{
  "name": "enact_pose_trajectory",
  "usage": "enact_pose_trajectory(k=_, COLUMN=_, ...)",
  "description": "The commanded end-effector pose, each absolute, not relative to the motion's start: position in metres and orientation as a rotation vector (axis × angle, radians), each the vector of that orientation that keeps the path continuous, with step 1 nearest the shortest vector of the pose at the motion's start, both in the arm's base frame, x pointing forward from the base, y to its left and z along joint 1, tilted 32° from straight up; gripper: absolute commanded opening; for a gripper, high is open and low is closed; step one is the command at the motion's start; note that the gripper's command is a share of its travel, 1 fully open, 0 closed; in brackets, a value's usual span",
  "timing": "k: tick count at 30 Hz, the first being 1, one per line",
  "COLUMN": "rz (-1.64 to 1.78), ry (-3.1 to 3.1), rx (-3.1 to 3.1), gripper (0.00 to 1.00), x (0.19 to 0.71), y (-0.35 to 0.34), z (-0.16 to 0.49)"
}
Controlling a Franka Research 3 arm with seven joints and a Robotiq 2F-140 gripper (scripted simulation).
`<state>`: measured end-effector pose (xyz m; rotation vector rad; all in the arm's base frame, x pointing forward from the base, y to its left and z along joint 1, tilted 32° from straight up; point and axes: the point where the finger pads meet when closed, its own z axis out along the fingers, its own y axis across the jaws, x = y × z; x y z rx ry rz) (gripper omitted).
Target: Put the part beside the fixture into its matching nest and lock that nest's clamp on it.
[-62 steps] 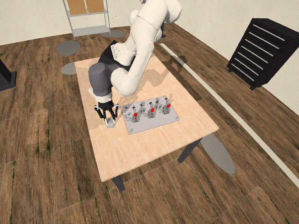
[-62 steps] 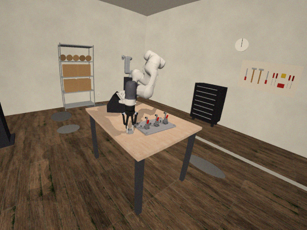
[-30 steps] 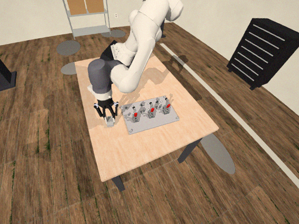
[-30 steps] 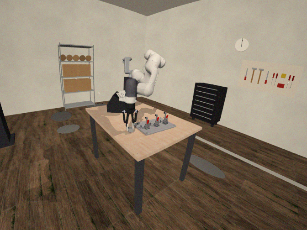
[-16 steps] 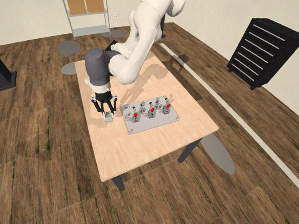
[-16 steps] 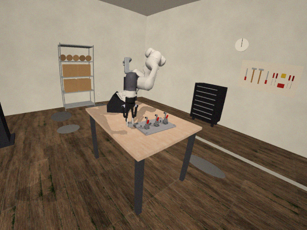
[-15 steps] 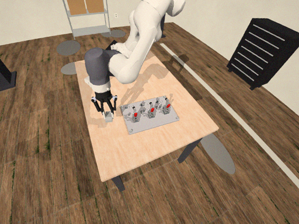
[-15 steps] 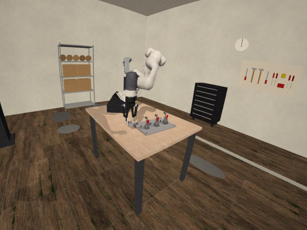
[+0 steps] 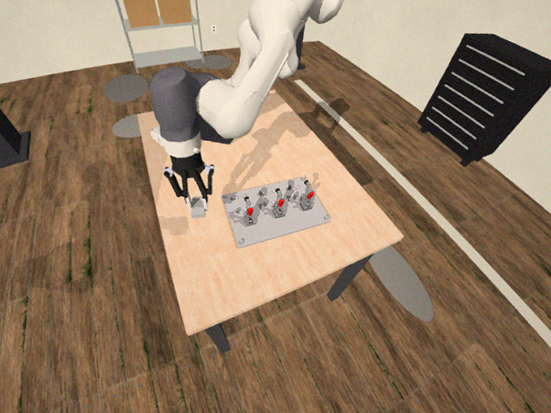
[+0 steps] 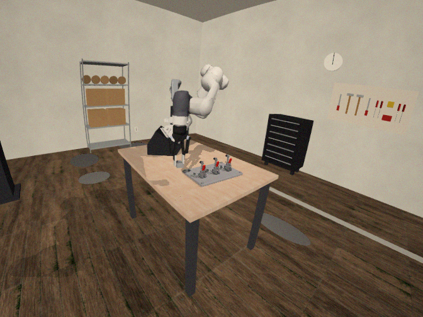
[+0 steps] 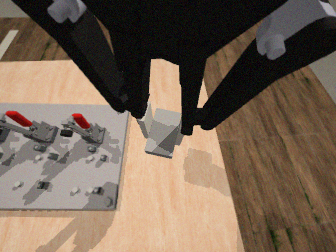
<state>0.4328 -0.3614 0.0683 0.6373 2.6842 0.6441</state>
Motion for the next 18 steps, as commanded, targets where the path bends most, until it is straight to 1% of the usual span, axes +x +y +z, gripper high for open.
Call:
enact_pose_trajectory(k=1, rz=0.658, ry=2.685, rx=0.653, gripper=0.0, x=0.4291, y=-0.362, z=0.0734)
enact_pose_trajectory(k=18, rz=0.658, ry=2.685, rx=0.653, gripper=0.0, x=0.4281, y=-0.3629, z=0.0756)
